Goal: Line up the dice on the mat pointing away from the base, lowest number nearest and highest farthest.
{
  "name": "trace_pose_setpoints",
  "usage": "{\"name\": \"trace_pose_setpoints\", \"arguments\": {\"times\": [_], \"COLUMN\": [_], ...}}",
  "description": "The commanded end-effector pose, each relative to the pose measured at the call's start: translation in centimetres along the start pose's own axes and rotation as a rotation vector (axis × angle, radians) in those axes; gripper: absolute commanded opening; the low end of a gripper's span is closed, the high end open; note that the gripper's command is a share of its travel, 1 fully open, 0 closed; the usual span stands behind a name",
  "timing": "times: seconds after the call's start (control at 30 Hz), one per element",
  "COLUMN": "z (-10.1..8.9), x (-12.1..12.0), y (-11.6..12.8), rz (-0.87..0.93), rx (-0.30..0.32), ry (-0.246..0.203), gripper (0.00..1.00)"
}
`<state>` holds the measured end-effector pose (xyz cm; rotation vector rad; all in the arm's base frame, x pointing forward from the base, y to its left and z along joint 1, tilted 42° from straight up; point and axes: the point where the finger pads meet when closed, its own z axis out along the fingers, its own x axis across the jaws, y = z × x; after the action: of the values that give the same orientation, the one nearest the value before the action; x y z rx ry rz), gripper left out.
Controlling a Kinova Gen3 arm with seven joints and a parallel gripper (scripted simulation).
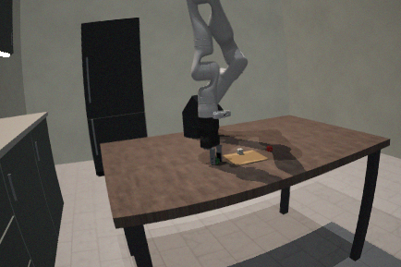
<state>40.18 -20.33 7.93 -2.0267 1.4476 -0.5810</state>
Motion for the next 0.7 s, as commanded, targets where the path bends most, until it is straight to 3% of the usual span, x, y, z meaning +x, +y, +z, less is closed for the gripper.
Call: {"name": "trace_pose_setpoints", "arguments": {"times": [0.0, 0.27, 0.3, 0.67], "z": [0.07, 0.07, 0.07, 0.07], "x": [0.34, 0.34, 0.34, 0.34], "y": [-0.13, -0.13, -0.13, -0.13], "rz": [0.014, 0.014, 0.014, 0.014], "rx": [0.004, 0.004, 0.004, 0.004], "ry": [0.005, 0.005, 0.005, 0.005], "gripper": [0.70, 0.70, 0.40, 0.40]}}
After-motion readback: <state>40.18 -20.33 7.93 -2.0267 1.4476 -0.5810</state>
